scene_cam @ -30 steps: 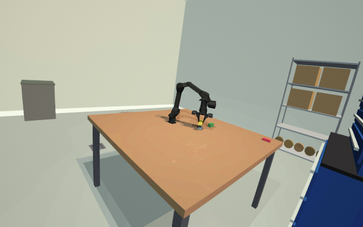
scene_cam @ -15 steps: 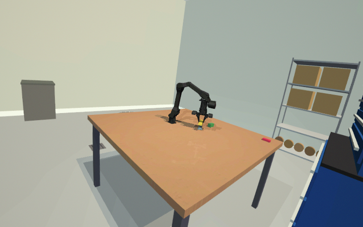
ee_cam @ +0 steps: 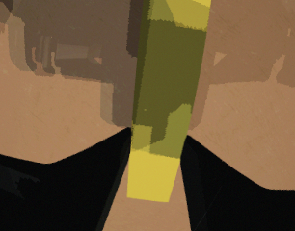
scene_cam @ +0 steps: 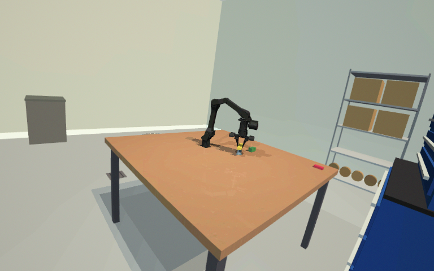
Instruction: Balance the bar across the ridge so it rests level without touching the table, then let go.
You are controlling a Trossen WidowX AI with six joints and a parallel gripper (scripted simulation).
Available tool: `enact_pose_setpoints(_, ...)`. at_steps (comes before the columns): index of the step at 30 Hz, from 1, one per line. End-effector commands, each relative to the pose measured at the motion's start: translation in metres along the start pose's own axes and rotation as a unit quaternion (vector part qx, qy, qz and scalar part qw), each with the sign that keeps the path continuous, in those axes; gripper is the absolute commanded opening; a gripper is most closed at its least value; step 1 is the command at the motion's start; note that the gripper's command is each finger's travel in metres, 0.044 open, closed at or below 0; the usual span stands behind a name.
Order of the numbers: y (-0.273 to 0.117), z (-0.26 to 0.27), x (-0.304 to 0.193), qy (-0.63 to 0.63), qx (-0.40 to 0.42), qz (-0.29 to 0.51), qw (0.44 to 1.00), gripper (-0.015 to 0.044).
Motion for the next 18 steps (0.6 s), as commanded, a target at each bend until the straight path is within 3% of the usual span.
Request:
enact_pose_setpoints(1, 0.0010, -0.0002, 0.0006, -0.003, -0.001, -0.002, 1.000, 0.0000)
enact_pose_setpoints(18, 0.0024, -0.0001, 0.0006, -0.003, -0.001, -0.002, 1.000, 0.0000)
Point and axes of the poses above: the point midway between the two fingers, 35 mm back from their tips, its own y axis out along the fingers, its own z axis across the jaws, x = y × z, the point moved 1 cm from there along -y, back along the fingers, and after that the axes turned 4 degrees about -y, right-handed, at the moved point
